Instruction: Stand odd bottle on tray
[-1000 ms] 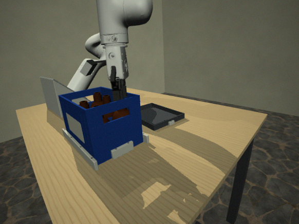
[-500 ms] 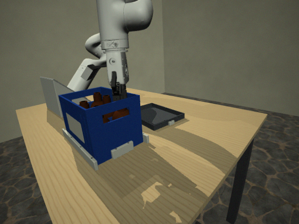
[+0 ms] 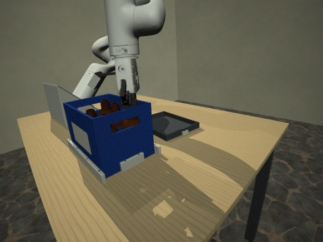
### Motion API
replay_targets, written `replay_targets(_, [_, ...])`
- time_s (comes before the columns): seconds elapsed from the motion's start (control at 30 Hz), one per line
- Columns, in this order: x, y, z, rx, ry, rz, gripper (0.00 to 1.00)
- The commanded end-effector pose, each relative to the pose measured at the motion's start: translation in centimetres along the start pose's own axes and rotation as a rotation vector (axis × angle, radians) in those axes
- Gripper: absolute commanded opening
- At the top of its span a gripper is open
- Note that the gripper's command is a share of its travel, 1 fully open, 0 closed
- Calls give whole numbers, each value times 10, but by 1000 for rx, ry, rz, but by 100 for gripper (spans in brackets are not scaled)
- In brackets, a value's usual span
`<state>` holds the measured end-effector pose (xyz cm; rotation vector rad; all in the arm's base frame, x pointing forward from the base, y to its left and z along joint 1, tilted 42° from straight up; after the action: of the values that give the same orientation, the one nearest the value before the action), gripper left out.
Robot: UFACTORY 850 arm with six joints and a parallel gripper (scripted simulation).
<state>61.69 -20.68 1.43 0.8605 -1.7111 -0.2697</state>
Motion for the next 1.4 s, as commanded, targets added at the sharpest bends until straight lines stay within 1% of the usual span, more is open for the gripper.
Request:
replay_targets(0.0, [1,0,-1,1,-1,2,65])
replay_targets(0.4, [1,0,-1,1,-1,2,65])
replay_targets(0.43, [1,0,-1,1,-1,2,0])
replay_targets(1.37, [1,0,-1,1,-1,2,0])
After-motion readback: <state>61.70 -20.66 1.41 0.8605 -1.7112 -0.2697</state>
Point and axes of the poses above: the point where the finger pads meet when closed, its own x axis back along the fingers, its own y axis across the jaws, z = x × y, the point moved 2 cm from there along x, back along the fingers, and after that the axes turned 12 degrees about -x, right-handed, at the moved point
